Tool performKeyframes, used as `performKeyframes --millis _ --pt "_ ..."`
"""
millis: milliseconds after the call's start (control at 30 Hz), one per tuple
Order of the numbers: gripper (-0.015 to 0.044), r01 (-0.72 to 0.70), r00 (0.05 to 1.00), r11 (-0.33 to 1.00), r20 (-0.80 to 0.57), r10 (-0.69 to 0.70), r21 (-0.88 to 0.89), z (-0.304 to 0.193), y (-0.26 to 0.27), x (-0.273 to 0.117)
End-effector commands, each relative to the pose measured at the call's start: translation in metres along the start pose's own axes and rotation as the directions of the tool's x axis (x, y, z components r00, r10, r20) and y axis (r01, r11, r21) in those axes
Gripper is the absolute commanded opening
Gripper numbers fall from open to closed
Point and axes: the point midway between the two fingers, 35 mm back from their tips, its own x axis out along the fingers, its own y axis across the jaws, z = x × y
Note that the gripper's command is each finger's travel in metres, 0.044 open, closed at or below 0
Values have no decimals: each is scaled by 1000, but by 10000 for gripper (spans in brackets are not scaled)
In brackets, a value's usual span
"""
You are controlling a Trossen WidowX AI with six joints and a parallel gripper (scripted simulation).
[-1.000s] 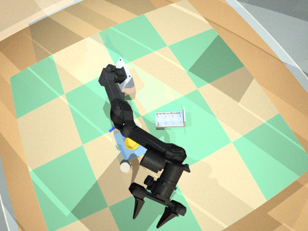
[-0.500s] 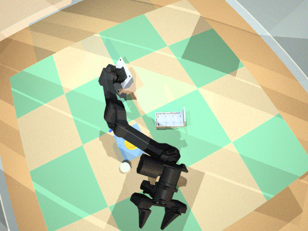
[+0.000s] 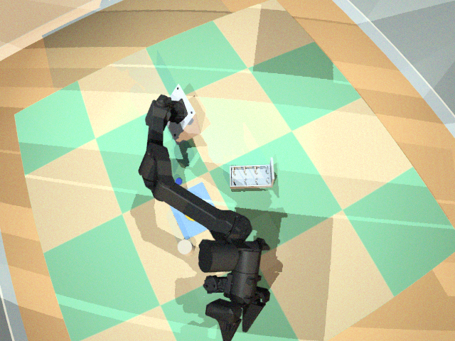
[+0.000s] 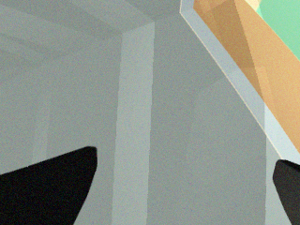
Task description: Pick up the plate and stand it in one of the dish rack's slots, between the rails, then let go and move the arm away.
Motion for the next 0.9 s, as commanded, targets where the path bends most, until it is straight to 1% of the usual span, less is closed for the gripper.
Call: performKeyframes --millis 0,200,400,633,867 --pt "400 64 997 987 -30 -69 -145 2 -13 0" --pt "400 137 985 935 -57 -164 -326 6 -29 -4" --pt "400 192 962 846 -73 -261 -497 14 -46 -12" --pt "400 229 924 702 -77 -375 -674 28 -67 -25" --pt "400 234 873 525 -61 -484 -819 47 -86 -40"
